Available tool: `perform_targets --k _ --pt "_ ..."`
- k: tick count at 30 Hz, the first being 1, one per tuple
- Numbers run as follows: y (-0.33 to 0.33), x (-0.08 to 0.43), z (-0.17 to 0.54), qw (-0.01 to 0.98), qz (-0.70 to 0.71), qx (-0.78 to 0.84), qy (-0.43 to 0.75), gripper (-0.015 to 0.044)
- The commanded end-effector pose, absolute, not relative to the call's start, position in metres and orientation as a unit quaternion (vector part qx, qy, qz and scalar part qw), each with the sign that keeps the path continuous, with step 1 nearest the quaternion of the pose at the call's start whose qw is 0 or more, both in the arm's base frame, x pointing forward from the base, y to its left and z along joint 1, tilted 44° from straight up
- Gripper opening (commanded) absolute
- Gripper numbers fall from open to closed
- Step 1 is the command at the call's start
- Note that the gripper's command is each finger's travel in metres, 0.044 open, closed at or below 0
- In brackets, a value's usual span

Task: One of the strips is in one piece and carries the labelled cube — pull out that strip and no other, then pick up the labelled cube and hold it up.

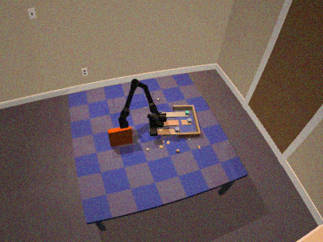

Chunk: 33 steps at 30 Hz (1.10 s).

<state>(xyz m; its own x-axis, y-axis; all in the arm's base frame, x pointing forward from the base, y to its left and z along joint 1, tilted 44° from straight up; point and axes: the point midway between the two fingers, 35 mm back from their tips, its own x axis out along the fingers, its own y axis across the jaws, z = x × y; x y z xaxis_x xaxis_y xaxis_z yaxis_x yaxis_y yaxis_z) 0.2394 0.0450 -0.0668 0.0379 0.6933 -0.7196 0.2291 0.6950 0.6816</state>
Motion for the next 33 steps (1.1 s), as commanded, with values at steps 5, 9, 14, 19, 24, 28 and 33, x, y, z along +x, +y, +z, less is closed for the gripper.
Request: perform_targets --k 5,9,14,19,24,28,33 --pt "0.051 0.219 -0.067 0.623 0.185 0.343 0.678 0.0" --pt "0.052 0.213 -0.066 0.623 0.185 0.343 0.678 0.0" --pt "0.053 0.206 -0.065 0.623 0.185 0.343 0.679 0.0" --pt "0.054 0.199 -0.064 0.623 0.185 0.343 0.679 0.0" --pt "0.056 0.192 -0.064 0.623 0.185 0.343 0.679 0.0" --pt "0.056 0.189 -0.063 0.622 0.185 0.343 0.679 0.0" --pt "0.056 0.189 -0.063 0.622 0.185 0.343 0.679 0.0"
